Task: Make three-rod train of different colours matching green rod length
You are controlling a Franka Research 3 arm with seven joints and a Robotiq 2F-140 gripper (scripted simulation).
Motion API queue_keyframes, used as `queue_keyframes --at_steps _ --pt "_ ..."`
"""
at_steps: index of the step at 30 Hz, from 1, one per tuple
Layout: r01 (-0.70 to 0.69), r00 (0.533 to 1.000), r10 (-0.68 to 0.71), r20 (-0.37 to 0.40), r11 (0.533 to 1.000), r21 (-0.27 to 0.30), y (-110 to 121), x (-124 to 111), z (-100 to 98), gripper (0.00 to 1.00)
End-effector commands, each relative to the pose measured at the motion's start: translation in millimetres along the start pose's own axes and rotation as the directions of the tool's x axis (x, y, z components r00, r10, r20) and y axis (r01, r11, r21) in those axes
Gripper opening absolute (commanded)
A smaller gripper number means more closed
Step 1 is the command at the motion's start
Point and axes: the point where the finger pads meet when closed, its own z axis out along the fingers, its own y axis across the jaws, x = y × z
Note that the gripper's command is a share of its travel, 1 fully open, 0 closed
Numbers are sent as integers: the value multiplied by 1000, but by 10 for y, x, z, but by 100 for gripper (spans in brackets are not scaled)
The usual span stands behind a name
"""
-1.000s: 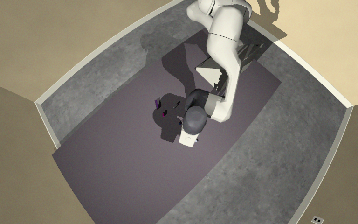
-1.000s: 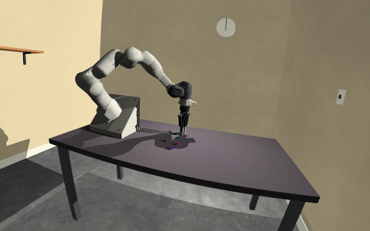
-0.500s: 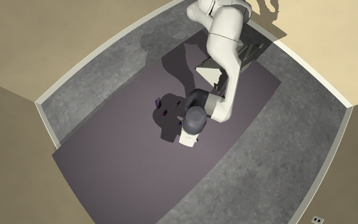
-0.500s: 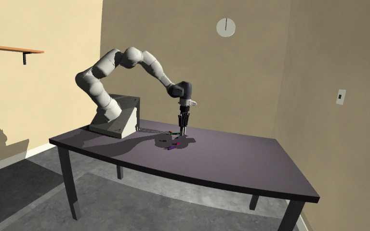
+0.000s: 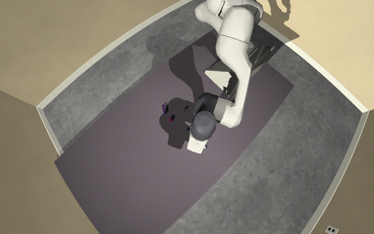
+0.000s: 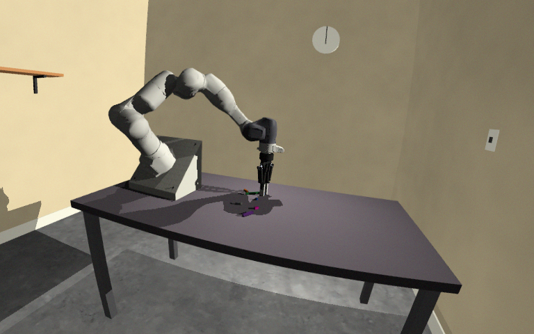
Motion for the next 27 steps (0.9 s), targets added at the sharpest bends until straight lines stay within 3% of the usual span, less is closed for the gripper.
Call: queue_keyframes --at_steps 1,5,6,27 --pt "3 1000 -3 0 1000 3 -17 -5 5 15" --pt "3 1000 -3 0 1000 3 -17 -5 5 15" --pt "3 1000 -3 0 1000 3 -17 -5 5 3" --pt "3 1000 -3 0 1000 3 -17 -5 5 3"
